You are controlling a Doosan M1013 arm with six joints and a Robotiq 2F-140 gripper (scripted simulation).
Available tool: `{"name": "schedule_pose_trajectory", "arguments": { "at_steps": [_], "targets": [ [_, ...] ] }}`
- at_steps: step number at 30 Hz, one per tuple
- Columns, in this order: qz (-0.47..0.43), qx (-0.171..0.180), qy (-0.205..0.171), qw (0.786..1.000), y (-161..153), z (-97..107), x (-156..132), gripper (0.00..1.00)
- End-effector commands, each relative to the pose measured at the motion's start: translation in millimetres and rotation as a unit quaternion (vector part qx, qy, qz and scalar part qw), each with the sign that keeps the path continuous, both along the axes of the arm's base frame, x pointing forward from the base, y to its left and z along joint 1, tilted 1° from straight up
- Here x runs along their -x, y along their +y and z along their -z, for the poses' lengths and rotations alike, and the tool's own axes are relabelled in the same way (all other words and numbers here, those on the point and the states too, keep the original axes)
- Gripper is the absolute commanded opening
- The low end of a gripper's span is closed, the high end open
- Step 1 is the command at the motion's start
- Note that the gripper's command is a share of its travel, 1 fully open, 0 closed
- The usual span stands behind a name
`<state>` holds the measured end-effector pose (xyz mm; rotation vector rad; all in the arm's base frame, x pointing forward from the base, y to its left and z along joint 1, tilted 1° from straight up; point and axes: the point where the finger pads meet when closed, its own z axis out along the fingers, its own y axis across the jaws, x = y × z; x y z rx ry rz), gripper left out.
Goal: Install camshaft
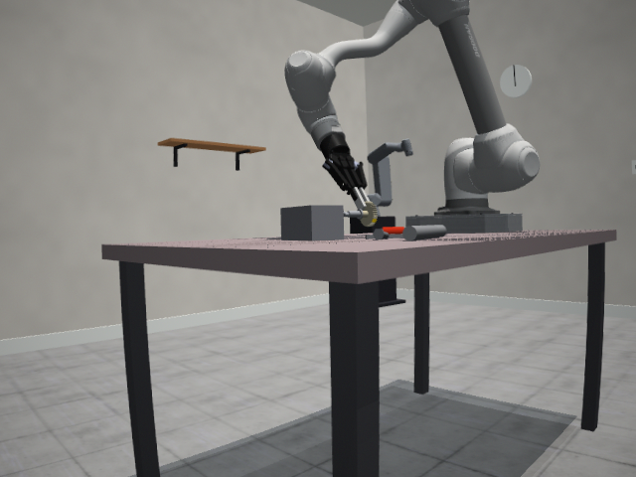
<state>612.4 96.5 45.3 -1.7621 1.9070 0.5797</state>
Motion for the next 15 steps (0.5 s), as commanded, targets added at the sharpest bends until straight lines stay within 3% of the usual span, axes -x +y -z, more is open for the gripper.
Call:
{"name": "schedule_pose_trajectory", "arguments": {
  "at_steps": [1, 15],
  "targets": [
    [0.0, 0.0, 0.0, 1.0, 0.0, -0.2, -1.0, 0.05],
    [0.0, 0.0, 0.0, 1.0, -0.6, -0.2, -7.8, 0.05]
  ]
}}
